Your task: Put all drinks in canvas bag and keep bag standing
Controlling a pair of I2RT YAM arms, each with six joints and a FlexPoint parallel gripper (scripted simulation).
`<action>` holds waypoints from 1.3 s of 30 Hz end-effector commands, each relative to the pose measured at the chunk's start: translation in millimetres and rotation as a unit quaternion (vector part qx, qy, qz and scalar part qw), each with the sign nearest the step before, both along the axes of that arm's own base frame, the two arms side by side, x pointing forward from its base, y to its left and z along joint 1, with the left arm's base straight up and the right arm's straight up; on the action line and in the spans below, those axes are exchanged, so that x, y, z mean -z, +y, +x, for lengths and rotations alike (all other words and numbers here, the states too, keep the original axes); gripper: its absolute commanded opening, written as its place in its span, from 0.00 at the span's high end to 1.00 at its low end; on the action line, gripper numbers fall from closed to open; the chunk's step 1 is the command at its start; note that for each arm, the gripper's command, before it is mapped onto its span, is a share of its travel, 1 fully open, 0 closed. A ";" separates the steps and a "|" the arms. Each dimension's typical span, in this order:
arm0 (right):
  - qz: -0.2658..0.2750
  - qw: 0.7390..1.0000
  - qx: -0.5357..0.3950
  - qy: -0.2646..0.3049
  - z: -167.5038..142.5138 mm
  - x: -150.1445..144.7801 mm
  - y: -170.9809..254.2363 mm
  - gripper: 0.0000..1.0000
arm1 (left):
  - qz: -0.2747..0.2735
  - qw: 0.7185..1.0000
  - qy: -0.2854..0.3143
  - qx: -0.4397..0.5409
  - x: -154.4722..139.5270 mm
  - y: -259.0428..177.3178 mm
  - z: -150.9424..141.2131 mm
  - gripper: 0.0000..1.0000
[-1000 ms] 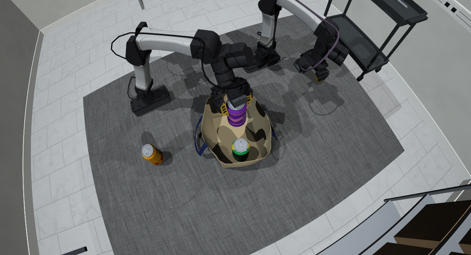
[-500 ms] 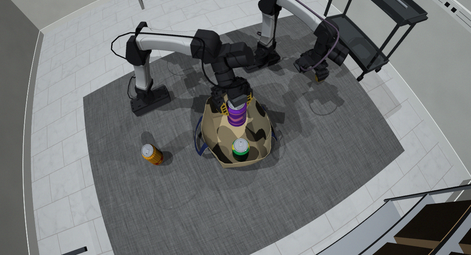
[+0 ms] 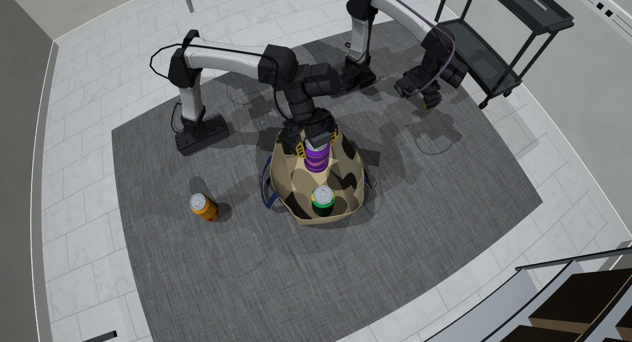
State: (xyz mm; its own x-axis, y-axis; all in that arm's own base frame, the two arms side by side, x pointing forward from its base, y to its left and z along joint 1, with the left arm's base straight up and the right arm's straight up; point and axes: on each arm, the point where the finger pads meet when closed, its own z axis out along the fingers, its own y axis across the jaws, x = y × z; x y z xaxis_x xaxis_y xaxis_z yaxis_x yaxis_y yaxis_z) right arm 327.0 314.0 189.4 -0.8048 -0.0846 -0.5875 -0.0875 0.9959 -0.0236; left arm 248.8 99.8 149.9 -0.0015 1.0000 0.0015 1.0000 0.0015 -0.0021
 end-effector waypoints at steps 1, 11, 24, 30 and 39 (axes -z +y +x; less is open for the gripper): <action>0.058 0.996 0.003 -0.065 10.0 -50.1 7.4 0.33 | 0.006 1.000 -0.008 0.000 -2.2 0.3 5.7 0.14; 0.063 0.996 0.002 -0.067 11.0 -36.0 10.0 0.33 | 0.006 1.000 -0.008 0.000 -2.2 0.3 5.7 0.14; 0.062 0.996 -0.003 -0.066 8.9 -20.4 13.9 0.33 | 0.006 1.000 -0.008 0.000 -2.2 0.3 5.7 0.14; 0.062 0.996 0.000 -0.066 11.8 -11.8 12.8 0.33 | 0.006 1.000 -0.008 0.000 -2.2 0.3 5.7 0.14; 0.058 0.996 0.000 -0.063 11.8 1.6 13.2 0.33 | 0.006 1.000 -0.008 0.000 -2.2 0.3 5.7 0.14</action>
State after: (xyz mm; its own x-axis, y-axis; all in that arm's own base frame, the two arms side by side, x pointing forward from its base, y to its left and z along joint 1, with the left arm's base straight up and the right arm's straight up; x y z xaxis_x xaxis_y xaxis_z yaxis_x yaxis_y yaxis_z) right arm 328.0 317.4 151.3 -0.7940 -0.0737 -0.6034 -0.0903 0.9959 -0.0029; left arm 248.8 99.8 149.9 -0.0015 1.0000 0.0015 1.0000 0.0015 -0.0021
